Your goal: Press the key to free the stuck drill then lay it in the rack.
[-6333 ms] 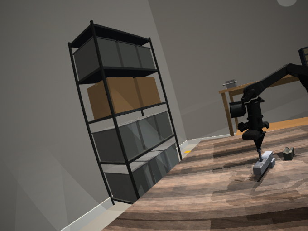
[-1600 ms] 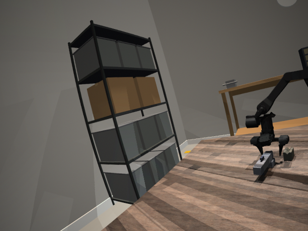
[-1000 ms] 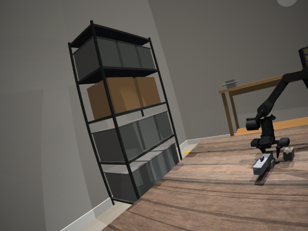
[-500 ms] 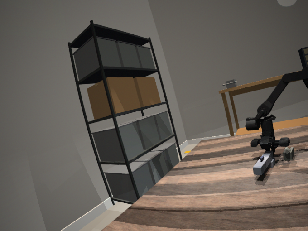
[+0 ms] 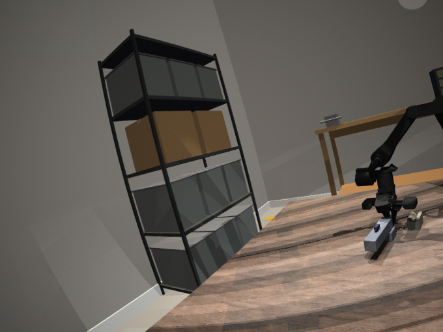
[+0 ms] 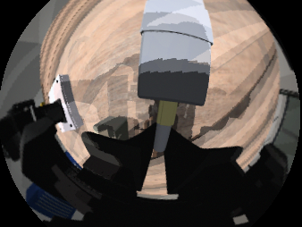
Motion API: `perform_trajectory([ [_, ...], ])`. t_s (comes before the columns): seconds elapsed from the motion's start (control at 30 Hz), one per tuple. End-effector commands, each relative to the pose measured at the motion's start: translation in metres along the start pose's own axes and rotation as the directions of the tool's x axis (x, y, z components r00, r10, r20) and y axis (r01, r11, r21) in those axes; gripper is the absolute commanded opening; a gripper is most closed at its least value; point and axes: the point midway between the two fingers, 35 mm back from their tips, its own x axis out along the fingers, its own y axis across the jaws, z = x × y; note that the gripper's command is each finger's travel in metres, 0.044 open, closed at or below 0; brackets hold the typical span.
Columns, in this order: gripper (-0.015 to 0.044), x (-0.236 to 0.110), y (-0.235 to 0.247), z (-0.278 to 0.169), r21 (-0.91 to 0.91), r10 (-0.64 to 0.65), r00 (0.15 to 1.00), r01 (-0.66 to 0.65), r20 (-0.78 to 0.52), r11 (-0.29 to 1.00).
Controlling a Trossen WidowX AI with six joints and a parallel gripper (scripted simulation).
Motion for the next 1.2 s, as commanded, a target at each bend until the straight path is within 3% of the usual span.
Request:
perform_trajectory([
  [0.0,0.0,0.0,0.0,-0.007,-0.003,0.001,1.0,-0.001,0.004,1.0],
  [0.53,0.0,0.001,0.0,-0.03,-0.003,0.001,1.0,-0.001,0.002,1.0],
  [1.07,0.042,0.002,0.0,-0.022,-0.002,0.002,1.0,-0.002,0.002,1.0],
  [1.17,0.044,0.002,0.0,-0.021,-0.003,0.001,1.0,-0.001,0.002,1.0],
])
